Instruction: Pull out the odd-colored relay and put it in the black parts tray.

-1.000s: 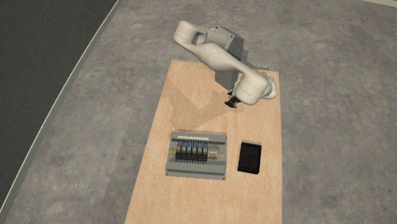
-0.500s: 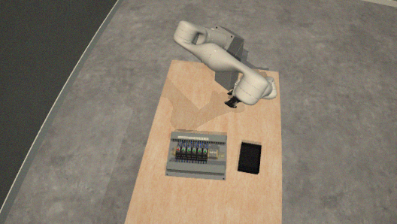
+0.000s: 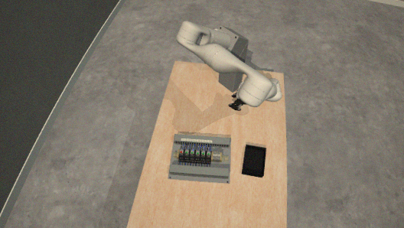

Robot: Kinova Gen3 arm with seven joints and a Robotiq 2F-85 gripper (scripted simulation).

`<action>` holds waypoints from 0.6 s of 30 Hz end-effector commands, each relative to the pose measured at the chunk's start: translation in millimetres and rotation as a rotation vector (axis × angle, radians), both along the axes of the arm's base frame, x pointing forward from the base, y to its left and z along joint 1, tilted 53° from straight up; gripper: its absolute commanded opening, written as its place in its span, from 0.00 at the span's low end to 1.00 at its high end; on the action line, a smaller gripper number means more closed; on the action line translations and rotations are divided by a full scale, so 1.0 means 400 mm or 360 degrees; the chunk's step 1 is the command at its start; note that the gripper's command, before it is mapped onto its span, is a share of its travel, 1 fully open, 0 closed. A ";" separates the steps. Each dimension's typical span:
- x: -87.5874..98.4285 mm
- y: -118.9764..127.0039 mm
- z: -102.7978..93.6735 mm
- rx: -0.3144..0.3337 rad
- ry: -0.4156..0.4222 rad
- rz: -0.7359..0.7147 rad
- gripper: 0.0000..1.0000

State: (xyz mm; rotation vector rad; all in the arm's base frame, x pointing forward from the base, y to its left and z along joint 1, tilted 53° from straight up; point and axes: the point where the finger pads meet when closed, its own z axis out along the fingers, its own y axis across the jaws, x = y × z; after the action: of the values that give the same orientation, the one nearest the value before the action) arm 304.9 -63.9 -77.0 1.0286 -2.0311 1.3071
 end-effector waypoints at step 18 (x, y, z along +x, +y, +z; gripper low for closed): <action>0.081 -0.001 0.031 0.0075 -0.0021 0.0108 0.61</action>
State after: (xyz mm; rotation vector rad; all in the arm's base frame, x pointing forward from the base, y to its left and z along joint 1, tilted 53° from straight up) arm 330.7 -64.0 -68.0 1.0955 -2.0603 1.3161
